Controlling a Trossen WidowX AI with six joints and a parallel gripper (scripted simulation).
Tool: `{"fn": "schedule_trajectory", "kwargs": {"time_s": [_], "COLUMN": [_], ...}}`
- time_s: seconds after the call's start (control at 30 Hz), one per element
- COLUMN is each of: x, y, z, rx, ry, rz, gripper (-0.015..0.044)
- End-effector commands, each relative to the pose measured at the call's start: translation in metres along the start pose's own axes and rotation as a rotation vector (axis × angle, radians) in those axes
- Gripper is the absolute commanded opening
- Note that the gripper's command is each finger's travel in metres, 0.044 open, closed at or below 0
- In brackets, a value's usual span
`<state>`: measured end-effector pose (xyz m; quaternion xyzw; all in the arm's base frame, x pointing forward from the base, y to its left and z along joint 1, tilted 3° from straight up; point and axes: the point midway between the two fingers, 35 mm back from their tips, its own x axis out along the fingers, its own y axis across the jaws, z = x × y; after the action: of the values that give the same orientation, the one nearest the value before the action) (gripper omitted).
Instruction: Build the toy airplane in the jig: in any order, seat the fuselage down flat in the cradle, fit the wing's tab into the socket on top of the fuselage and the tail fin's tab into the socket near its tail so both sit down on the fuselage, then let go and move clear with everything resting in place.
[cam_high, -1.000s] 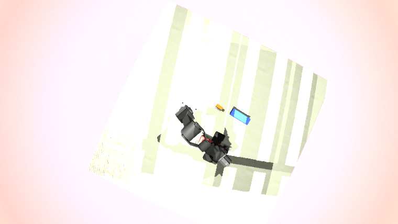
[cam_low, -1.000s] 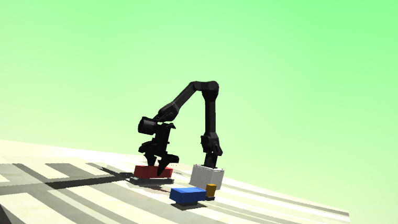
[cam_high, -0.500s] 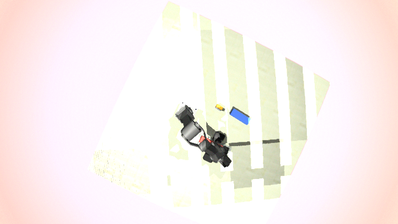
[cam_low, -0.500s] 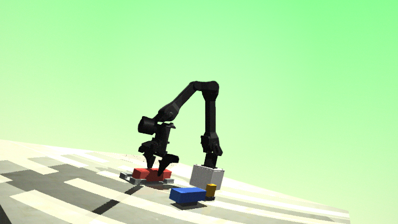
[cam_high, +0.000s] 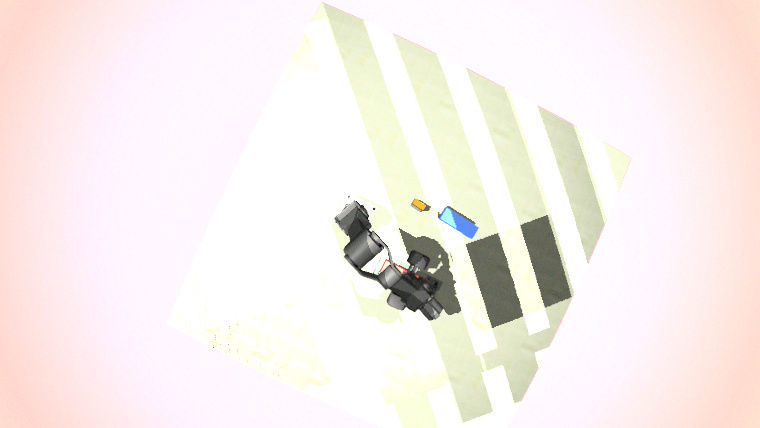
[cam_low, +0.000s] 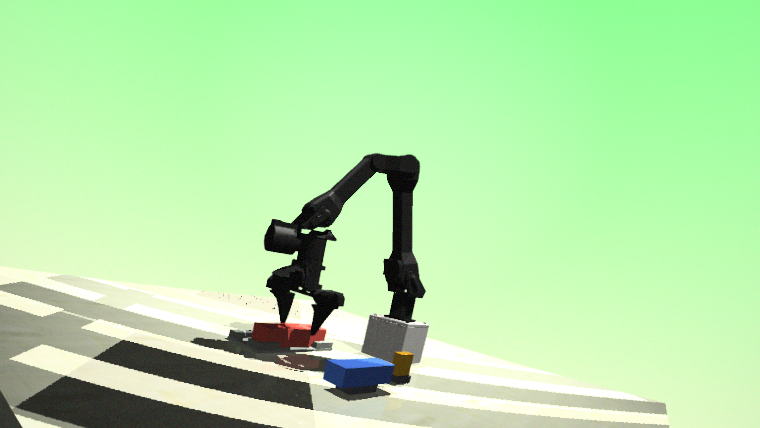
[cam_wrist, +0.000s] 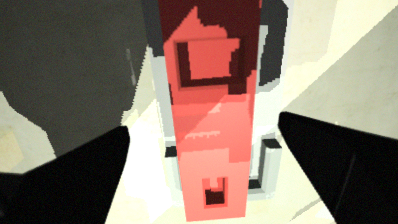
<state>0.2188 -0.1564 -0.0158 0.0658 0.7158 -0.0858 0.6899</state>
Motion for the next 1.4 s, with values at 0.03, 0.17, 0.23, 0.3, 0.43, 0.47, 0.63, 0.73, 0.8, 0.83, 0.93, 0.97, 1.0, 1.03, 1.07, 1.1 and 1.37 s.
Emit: {"fn": "schedule_trajectory", "kwargs": {"time_s": [0.03, 0.17, 0.23, 0.3, 0.43, 0.47, 0.63, 0.73, 0.8, 0.83, 0.93, 0.97, 1.0, 1.03, 1.07, 1.1, 1.37], "x": [-0.070, -0.097, -0.097, -0.097, -0.094, -0.094, -0.091, -0.088, -0.086, -0.086, -0.083, -0.083, -0.082, -0.080, -0.079, -0.078, -0.074], "y": [-0.002, 0.000, -0.001, -0.001, -0.002, -0.002, 0.024, 0.062, 0.090, 0.104, 0.151, 0.168, 0.185, 0.202, 0.219, 0.232, 0.243], "z": [0.006, 0.001, 0.004, 0.004, 0.008, 0.008, 0.028, 0.050, 0.063, 0.068, 0.080, 0.082, 0.083, 0.084, 0.083, 0.082, 0.082], "rx": [0.002, 0.001, 0.001, 0.001, 0.088, 0.088, 0.082, 0.078, 0.077, 0.078, 0.082, 0.083, 0.084, 0.085, 0.086, 0.087, 0.088], "ry": [-0.034, -0.035, -0.035, -0.035, -0.036, -0.036, -0.032, -0.032, -0.034, -0.036, -0.040, -0.041, -0.041, -0.041, -0.041, -0.041, -0.040], "rz": [-0.015, -0.016, -0.016, -0.016, -0.015, -0.015, -0.022, -0.025, -0.024, -0.021, -0.011, -0.008, -0.005, -0.001, 0.002, 0.004, 0.006], "gripper": [0.0440, 0.0440, 0.0440, 0.0440, 0.0440, 0.0440, 0.0440, 0.0440, 0.0440, 0.0440, 0.0440, 0.0440, 0.0440, 0.0440, 0.0440, 0.0440, 0.0440]}}
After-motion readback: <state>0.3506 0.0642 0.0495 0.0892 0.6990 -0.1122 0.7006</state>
